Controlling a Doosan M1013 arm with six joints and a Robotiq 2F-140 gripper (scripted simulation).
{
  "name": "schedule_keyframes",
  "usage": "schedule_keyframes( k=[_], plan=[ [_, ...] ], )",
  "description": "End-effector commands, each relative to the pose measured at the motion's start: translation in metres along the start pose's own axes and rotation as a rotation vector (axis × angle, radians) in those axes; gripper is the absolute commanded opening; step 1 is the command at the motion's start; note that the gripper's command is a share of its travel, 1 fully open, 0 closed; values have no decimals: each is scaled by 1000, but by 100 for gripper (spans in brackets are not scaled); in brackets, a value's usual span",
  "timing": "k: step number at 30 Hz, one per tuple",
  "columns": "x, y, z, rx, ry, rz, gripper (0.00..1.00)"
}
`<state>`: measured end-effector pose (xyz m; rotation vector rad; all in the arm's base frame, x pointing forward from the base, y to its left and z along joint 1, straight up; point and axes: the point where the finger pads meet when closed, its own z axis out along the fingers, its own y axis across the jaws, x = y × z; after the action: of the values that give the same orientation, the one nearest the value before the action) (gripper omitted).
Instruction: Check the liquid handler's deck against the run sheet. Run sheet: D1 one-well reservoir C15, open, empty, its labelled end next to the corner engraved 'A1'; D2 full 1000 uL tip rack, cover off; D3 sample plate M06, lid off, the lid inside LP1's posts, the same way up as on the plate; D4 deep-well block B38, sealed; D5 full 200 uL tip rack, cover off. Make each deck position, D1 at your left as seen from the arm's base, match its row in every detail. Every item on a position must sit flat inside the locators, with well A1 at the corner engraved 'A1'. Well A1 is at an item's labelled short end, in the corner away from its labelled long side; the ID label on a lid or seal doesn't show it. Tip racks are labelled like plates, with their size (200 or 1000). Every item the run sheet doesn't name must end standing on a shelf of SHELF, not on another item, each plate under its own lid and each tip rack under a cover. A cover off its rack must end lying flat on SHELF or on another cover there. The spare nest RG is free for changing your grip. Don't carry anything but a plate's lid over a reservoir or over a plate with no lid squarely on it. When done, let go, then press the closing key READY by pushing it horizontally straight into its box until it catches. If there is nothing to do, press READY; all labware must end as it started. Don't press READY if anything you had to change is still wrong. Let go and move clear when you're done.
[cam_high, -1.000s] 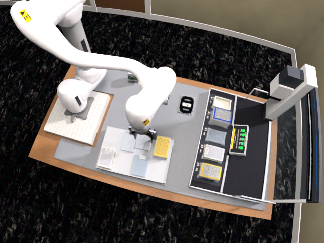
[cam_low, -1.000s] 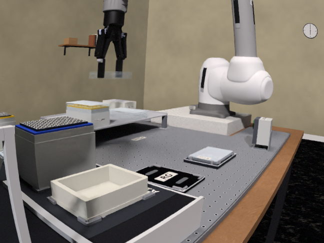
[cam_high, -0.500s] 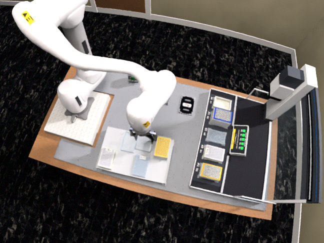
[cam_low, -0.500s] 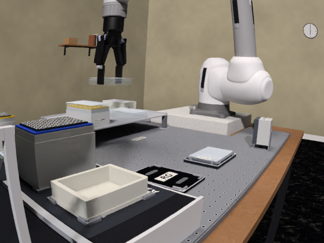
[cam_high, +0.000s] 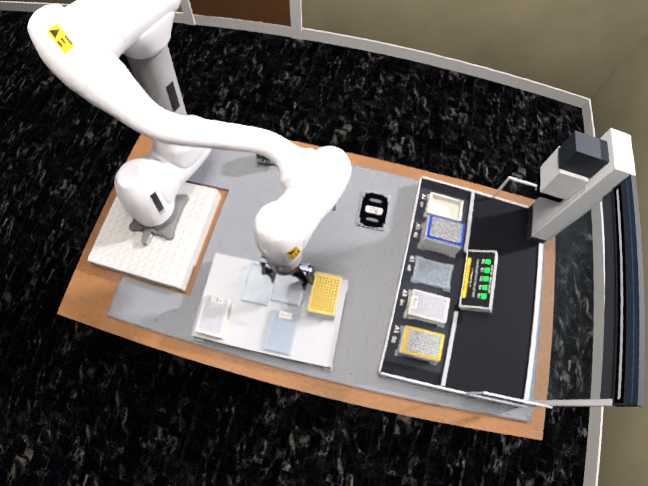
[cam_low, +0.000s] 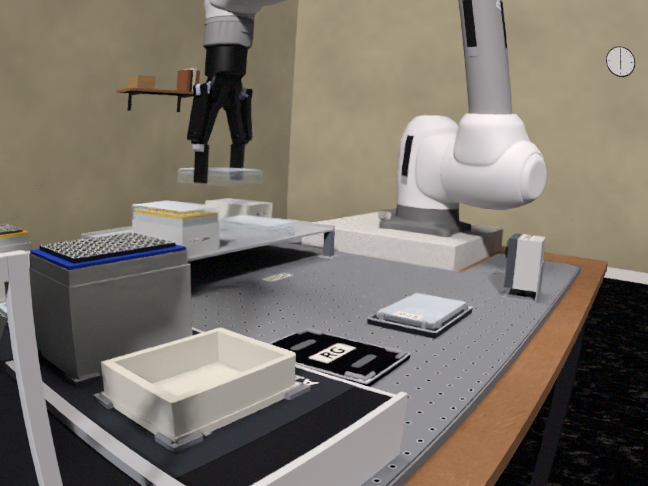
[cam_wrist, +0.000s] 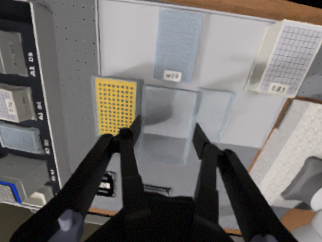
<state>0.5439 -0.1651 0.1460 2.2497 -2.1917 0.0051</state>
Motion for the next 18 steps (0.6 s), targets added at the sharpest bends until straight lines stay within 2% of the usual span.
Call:
schedule_keyframes(
  k=[1,18],
  plan=[
    [0,-1,2,2,0,0,10],
    [0,-1,27,2,0,0,10]
  ],
)
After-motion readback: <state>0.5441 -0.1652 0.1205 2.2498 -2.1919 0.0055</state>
